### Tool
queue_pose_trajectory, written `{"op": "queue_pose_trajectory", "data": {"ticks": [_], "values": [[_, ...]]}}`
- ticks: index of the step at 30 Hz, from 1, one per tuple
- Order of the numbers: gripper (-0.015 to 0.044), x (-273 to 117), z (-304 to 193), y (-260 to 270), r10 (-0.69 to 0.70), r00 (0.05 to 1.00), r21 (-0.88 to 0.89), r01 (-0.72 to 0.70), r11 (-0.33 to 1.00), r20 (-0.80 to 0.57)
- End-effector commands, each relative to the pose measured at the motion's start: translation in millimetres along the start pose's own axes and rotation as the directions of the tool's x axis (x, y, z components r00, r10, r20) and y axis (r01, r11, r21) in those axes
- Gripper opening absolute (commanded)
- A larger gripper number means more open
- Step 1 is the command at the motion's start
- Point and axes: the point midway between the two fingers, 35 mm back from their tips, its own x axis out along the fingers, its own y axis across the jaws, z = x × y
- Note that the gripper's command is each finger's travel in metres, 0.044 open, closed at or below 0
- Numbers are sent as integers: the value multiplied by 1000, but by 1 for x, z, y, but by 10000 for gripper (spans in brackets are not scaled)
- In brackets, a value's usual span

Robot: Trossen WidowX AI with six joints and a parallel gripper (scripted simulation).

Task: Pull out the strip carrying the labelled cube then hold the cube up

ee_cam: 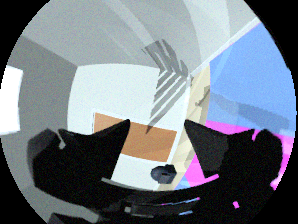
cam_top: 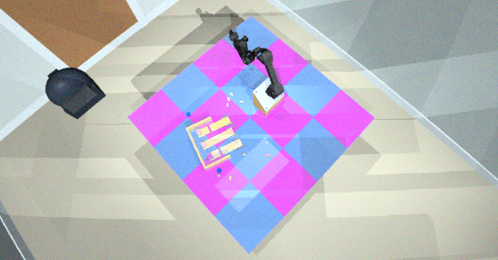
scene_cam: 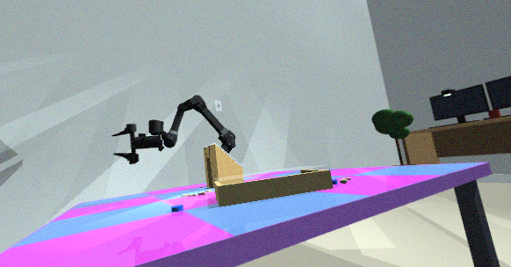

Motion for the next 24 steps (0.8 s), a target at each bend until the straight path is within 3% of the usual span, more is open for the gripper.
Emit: {"op": "queue_pose_trajectory", "data": {"ticks": [1,11,17,24], "values": [[400,-1,-2,2,3,1000,-7,-3,1000,-8],[400,-84,-111,90,103,896,-338,-267,902,-431],[400,-166,-176,119,102,728,-431,-507,746,-678],[400,-274,-226,123,29,471,-392,-764,512,-881]]}}
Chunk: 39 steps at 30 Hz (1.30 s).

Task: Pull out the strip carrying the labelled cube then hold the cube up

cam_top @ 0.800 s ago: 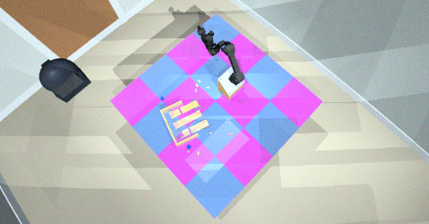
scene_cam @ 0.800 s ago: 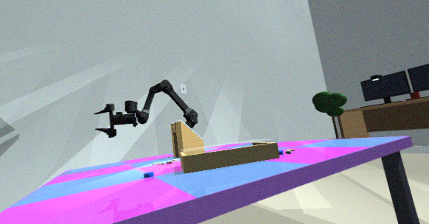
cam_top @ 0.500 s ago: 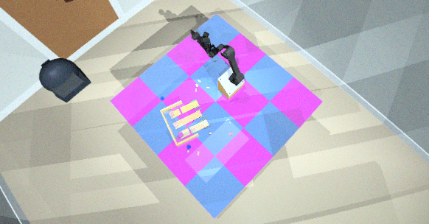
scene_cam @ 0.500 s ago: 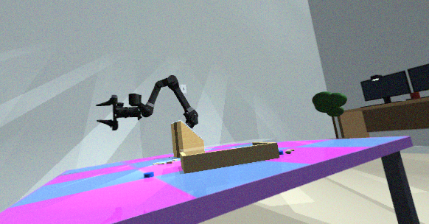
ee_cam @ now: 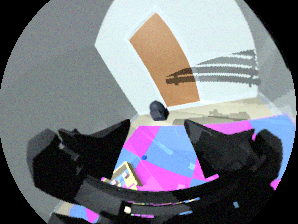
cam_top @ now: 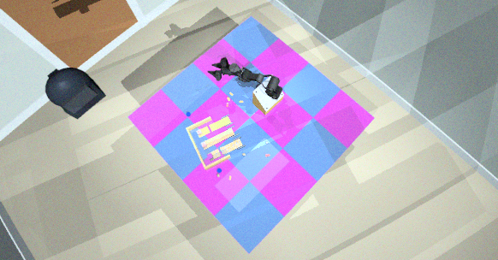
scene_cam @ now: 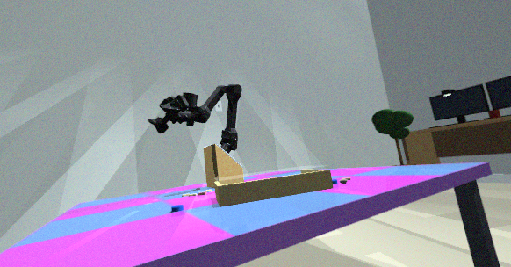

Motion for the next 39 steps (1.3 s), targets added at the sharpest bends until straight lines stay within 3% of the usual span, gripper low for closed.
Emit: {"op": "queue_pose_trajectory", "data": {"ticks": [1,8,17,31,39], "values": [[400,-20,-42,46,101,983,-143,-124,982,-155],[400,-71,-121,113,248,867,-321,-405,856,-433],[400,-168,-220,154,323,573,-339,-759,556,-753],[400,-176,-226,155,323,547,-331,-780,530,-772],[190,-142,-263,164,92,464,-328,-739,588,-881]]}}
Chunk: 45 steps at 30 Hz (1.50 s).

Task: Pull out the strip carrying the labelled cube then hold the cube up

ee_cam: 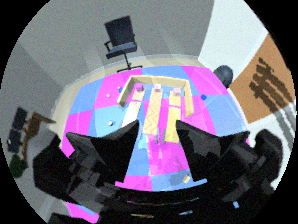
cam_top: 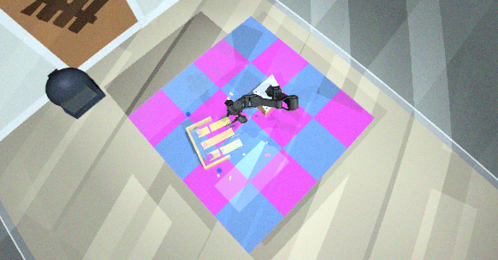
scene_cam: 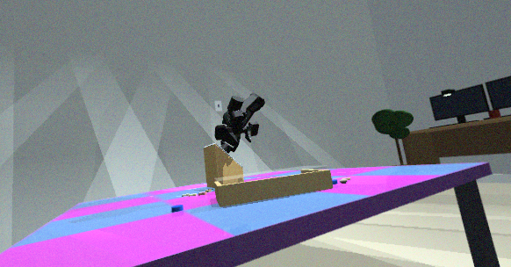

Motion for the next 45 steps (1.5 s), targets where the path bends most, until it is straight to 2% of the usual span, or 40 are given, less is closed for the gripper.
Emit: {"op": "queue_pose_trajectory", "data": {"ticks": [1,7,12,16,45], "values": [[164,29,0,-2,-17,988,25,21,999,-155],[6,66,-9,2,-31,913,69,65,995,-406],[0,89,-23,13,-34,799,90,109,990,-600],[0,101,-31,21,-32,710,95,138,986,-704],[0,128,-50,20,-32,694,94,143,985,-719]]}}
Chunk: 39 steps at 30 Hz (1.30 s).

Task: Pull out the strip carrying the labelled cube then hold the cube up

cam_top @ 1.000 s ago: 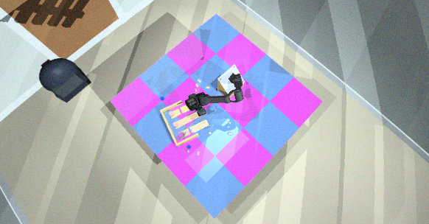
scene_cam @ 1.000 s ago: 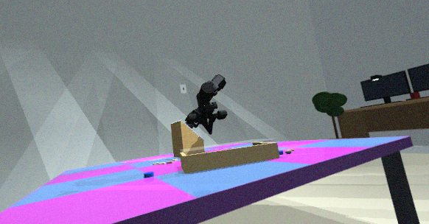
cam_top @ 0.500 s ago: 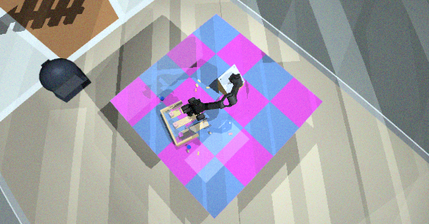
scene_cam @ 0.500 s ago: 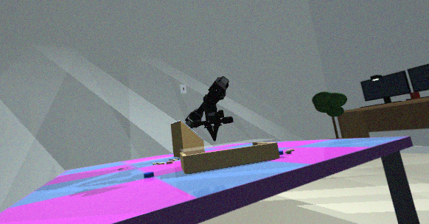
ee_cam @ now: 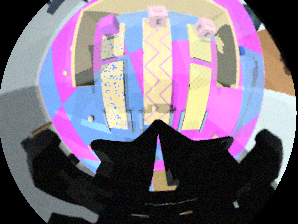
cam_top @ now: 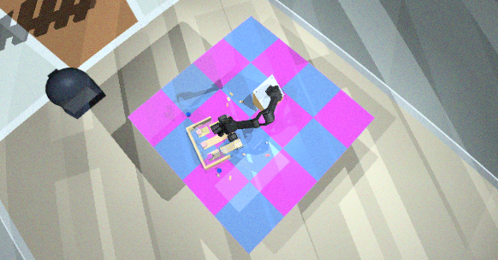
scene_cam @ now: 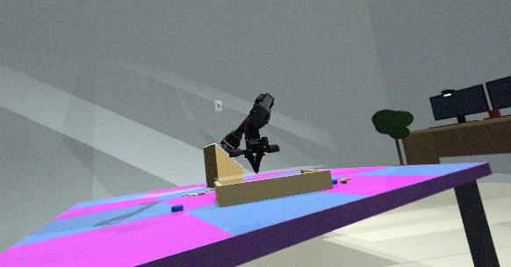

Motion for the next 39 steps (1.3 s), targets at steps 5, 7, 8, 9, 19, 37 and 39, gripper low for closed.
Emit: {"op": "queue_pose_trajectory", "data": {"ticks": [5,7,8,9,19,37,39], "values": [[0,18,-4,-2,1,1000,10,-1,1000,-15],[0,22,-4,-2,1,1000,10,-1,1000,-15],[0,23,-4,-2,1,1000,10,-1,1000,-15],[0,25,-4,-2,1,1000,10,-1,1000,-15],[0,41,-5,-2,3,1000,10,-3,1000,-16],[0,50,-6,-2,4,1000,10,-4,1000,-16],[0,50,-6,-2,4,1000,10,-4,1000,-16]]}}
